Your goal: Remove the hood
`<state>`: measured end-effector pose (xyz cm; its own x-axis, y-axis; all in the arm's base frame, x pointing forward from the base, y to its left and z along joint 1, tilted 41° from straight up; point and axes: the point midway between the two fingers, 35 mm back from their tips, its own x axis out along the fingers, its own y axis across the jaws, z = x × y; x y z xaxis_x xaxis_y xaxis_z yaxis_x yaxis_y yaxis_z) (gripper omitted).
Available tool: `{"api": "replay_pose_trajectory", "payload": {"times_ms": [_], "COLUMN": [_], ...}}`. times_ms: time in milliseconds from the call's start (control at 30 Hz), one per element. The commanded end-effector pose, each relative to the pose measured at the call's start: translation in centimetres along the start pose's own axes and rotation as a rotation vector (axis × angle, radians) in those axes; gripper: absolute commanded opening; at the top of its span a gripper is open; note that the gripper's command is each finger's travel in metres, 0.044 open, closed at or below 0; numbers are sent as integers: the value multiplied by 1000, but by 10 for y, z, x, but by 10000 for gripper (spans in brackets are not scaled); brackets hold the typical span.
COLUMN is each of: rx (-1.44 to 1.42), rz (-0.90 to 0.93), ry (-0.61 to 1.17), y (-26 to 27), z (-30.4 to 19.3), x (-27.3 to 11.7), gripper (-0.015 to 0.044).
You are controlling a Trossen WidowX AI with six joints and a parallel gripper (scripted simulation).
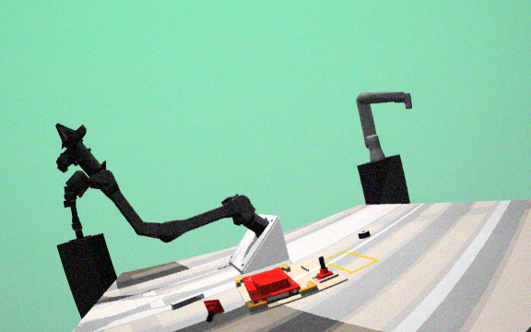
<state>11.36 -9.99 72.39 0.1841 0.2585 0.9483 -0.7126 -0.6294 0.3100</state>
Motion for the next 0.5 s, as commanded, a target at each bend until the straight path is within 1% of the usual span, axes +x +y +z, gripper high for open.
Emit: {"api": "replay_pose_trajectory", "payload": {"times_ms": [0, 100, 200, 300, 467], "rx": [0, 2, -96, -201, -363], "rz": [0, -8, -64, -130, -251], "ry": [4, 66, 158, 241, 347], "y": [0, 0, -7, -22, -57], "z": [-2, -24, -74, -119, -175], "x": [0, -3, 2, 5, 3], "gripper": [26, 105, 184, 263, 394]}}
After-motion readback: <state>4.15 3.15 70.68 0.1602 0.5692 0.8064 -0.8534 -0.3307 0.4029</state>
